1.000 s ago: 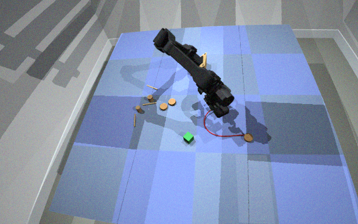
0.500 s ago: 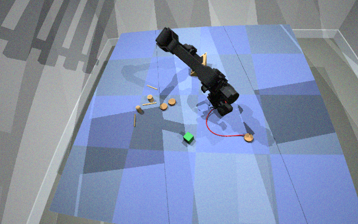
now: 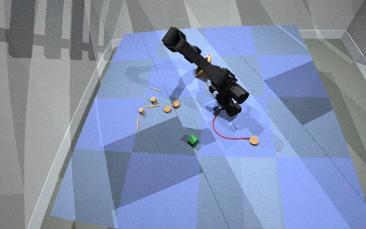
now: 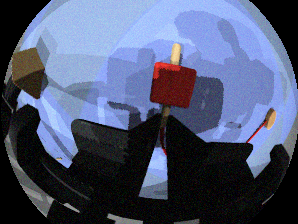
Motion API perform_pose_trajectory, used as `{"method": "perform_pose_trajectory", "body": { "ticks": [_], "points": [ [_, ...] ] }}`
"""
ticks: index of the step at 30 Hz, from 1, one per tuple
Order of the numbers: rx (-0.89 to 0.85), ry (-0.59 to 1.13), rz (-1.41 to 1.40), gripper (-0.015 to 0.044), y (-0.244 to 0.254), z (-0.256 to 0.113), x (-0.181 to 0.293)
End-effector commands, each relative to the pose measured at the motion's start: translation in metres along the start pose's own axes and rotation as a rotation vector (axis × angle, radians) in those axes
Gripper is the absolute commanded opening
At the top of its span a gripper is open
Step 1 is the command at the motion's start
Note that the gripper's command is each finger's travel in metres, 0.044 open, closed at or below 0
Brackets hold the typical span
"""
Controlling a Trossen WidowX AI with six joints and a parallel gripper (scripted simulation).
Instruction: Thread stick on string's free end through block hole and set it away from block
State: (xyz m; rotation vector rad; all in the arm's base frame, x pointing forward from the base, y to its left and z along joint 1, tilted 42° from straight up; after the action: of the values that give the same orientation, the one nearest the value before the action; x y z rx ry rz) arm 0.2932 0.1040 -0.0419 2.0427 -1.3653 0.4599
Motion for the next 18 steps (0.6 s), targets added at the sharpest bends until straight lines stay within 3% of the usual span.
{"method": "perform_pose_trajectory", "body": {
  "ticks": [1,5,10,13,18],
  "points": [
    [0.0,-0.005,0.006,0.0,0.001,0.0,-0.006],
    [0.0,-0.005,0.005,0.0,0.001,0.0,-0.009],
    [0.0,0.0,-0.001,0.0122,0.001,0.0,-0.006],
    [0.0,0.0,-0.001,0.0122,0.0,-0.003,-0.006],
    [0.0,-0.004,-0.001,0.0122,-0.001,-0.07,-0.006]
  ]
}}
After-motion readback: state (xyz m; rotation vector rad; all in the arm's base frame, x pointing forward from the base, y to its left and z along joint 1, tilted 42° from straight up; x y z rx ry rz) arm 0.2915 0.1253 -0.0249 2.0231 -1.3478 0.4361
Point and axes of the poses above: the point midway between the two fingers, 35 mm back from their tips, its own z axis out along the fingers, its own y axis across the jaws, x = y × z, the point moved 6 cm from there along -z, back along the fingers, and after that the axes turned 7 degrees about z, right-handed, at the moved point
